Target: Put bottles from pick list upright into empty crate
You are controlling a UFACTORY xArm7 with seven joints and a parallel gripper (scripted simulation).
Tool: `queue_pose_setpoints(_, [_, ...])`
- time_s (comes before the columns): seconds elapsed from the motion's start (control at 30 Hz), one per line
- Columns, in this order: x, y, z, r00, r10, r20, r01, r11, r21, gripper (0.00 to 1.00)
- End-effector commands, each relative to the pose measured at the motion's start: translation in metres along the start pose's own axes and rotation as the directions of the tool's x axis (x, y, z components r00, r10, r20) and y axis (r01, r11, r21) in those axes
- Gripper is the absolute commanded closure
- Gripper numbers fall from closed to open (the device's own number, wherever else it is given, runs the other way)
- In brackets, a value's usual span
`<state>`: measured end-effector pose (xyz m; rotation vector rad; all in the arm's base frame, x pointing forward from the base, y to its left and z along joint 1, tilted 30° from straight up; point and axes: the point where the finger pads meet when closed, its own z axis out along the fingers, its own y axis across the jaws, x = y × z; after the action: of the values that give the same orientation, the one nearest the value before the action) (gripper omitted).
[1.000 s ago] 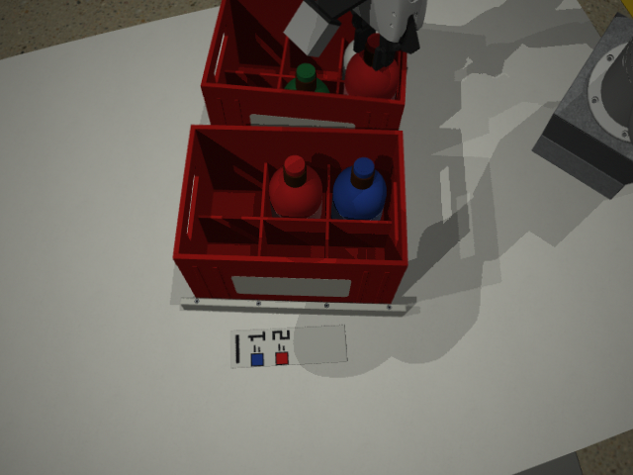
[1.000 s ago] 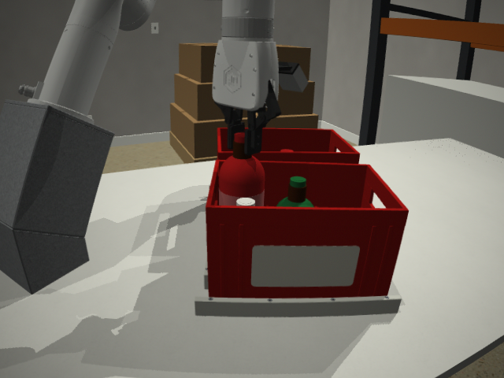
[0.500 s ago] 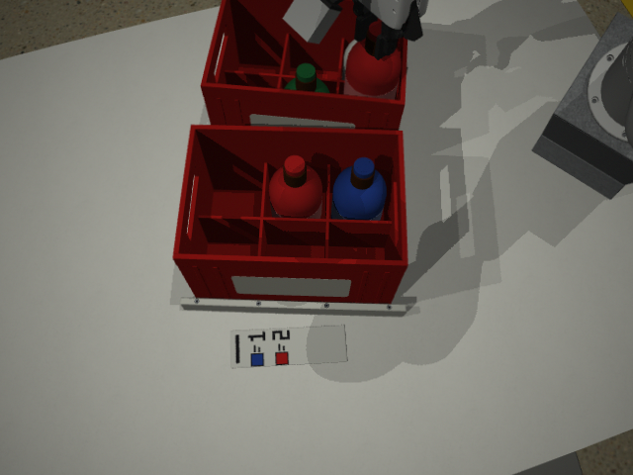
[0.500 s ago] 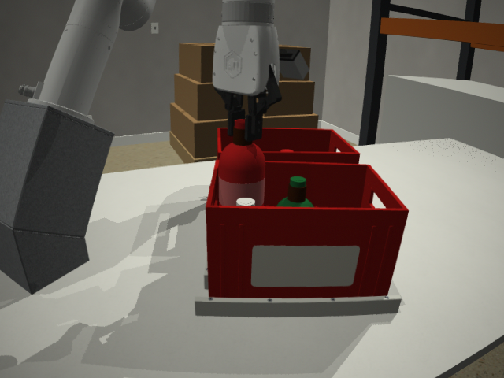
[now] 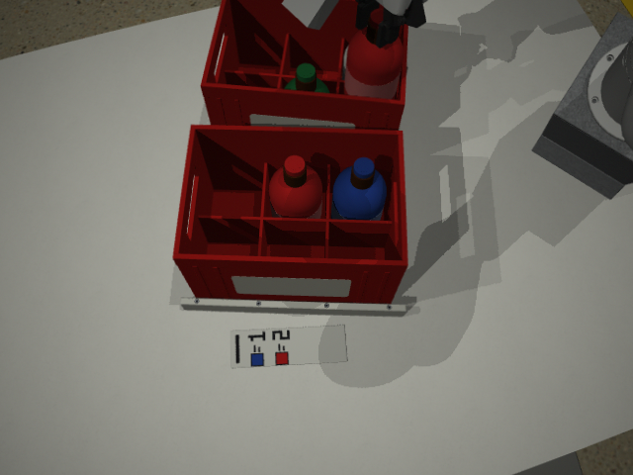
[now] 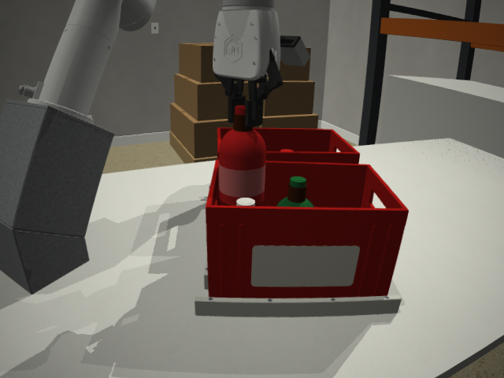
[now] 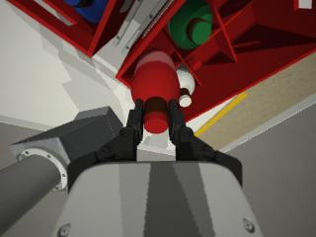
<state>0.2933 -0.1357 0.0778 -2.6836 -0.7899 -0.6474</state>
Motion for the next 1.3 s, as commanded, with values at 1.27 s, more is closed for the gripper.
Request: queue_pose_setpoints(1.27, [0.0,0.001,-0.062,1.0,0.0,-0.001,0.0,1.0,-0.004,1.0])
